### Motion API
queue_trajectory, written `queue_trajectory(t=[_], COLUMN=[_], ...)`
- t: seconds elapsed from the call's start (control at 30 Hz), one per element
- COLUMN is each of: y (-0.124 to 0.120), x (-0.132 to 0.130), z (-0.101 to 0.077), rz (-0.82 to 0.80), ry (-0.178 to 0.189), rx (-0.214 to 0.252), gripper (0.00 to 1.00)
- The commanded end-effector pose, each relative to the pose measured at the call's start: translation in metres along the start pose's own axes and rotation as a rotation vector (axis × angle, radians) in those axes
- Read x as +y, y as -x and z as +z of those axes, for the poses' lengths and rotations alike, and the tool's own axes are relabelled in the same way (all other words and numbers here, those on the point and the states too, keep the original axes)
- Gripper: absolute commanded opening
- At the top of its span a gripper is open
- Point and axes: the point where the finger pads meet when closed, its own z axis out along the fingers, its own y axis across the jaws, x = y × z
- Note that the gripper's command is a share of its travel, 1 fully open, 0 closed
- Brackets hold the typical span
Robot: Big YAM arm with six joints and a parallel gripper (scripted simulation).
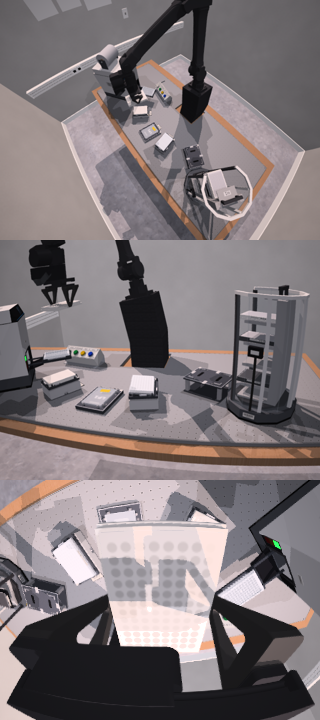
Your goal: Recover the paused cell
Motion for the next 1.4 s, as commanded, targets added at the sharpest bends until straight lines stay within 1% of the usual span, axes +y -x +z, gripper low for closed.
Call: queue_trajectory(t=[0.0, 0.07, 0.47, 0.53, 0.67, 0.73, 0.77, 0.87, 0.9, 0.97, 1.03, 1.1, 1.13, 1.17, 1.27, 1.37], y=[0.022, 0.027, 0.030, 0.030, 0.033, 0.031, 0.022, 0.008, 0.008, 0.016, 0.011, 0.011, 0.010, 0.007, 0.009, 0.005], x=[0.006, 0.012, 0.054, 0.054, 0.068, 0.075, 0.079, 0.089, 0.092, 0.099, 0.106, 0.106, 0.109, 0.112, 0.122, 0.132], z=[-0.008, -0.011, -0.011, -0.011, -0.011, -0.010, -0.004, 0.006, 0.005, -0.001, 0.002, 0.002, 0.001, 0.004, 0.002, 0.003], rz=[0.021, 0.023, 0.020, 0.020, 0.020, -0.068, -0.105, -0.209, -0.242, -0.305, -0.368, -0.368, -0.368, -0.369, -0.350, -0.347], ry=[-0.006, -0.006, -0.003, -0.003, -0.002, -0.002, -0.002, -0.004, -0.003, -0.003, -0.003, -0.003, -0.003, -0.003, -0.003, -0.003], rx=[-0.038, -0.046, -0.032, -0.032, -0.033, -0.034, -0.016, 0.009, 0.007, -0.015, -0.007, -0.007, -0.011, -0.003, -0.011, -0.005], gripper=[0.84, 0.84, 0.84, 0.84, 0.84, 0.84, 0.84, 0.84, 0.84, 0.84, 0.84, 0.84, 0.84, 0.84, 0.84, 0.84])
